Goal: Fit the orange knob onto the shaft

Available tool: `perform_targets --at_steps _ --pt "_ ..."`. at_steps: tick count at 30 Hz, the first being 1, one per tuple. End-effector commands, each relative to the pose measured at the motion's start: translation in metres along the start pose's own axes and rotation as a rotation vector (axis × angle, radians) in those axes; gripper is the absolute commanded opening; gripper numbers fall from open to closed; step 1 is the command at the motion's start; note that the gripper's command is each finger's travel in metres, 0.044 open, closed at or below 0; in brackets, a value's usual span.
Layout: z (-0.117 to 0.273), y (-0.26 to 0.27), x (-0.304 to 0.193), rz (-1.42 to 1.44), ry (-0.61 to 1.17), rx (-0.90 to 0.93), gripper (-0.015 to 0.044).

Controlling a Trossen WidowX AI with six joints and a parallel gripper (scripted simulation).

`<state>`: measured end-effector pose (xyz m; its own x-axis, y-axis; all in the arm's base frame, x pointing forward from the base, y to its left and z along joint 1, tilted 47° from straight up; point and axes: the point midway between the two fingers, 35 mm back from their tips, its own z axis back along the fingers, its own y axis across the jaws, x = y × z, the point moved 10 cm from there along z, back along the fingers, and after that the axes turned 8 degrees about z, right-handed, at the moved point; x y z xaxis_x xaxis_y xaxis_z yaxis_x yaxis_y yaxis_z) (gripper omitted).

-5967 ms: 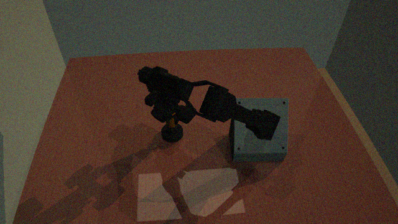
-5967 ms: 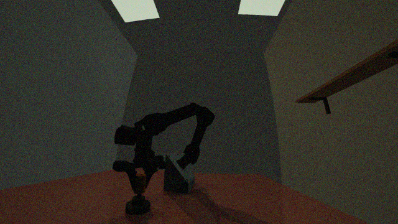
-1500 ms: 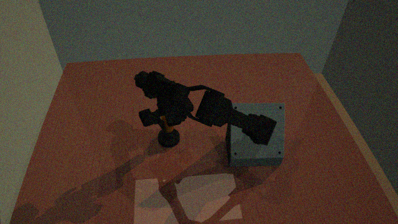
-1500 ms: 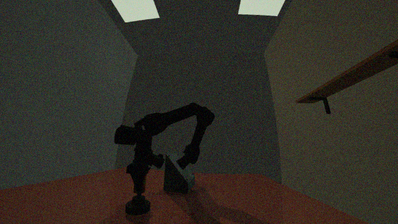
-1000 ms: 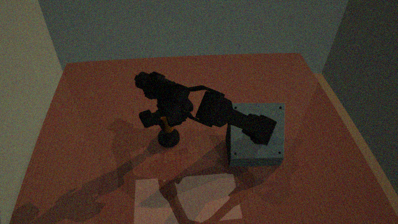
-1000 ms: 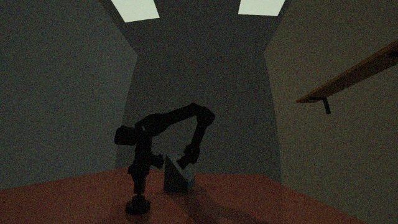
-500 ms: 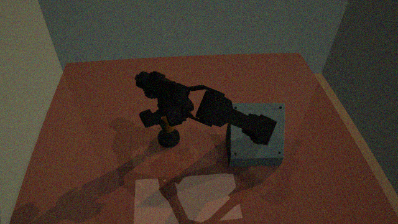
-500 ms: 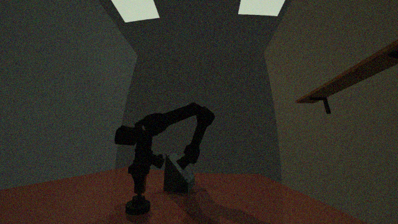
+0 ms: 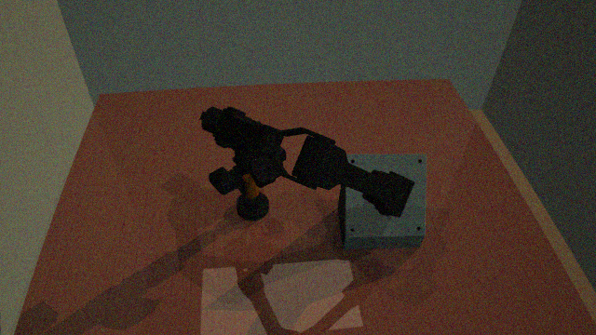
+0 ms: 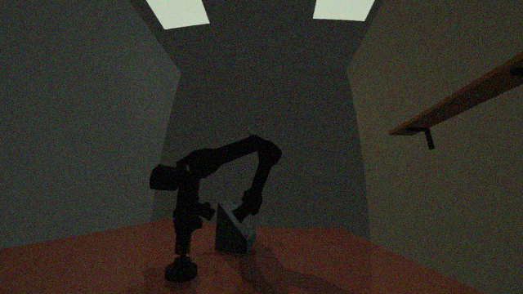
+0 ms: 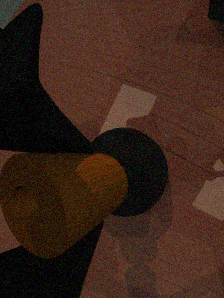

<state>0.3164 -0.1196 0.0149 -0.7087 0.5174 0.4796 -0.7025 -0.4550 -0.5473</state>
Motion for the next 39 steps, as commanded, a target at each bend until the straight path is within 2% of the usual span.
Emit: perform_targets --at_steps 1,27,34,39 --pt "-0.0012 0.0003 0.0002 0.011 0.001 -0.001 0.0000" --pt "0.0036 0.0009 0.0012 0.011 0.001 -0.001 0.0000" --pt "0.0018 -0.0003 -0.0006 0.210 0.001 -0.001 0.0000" --pt "0.0008 0.0002 -0.0001 0.221 0.001 -0.001 0.0000"
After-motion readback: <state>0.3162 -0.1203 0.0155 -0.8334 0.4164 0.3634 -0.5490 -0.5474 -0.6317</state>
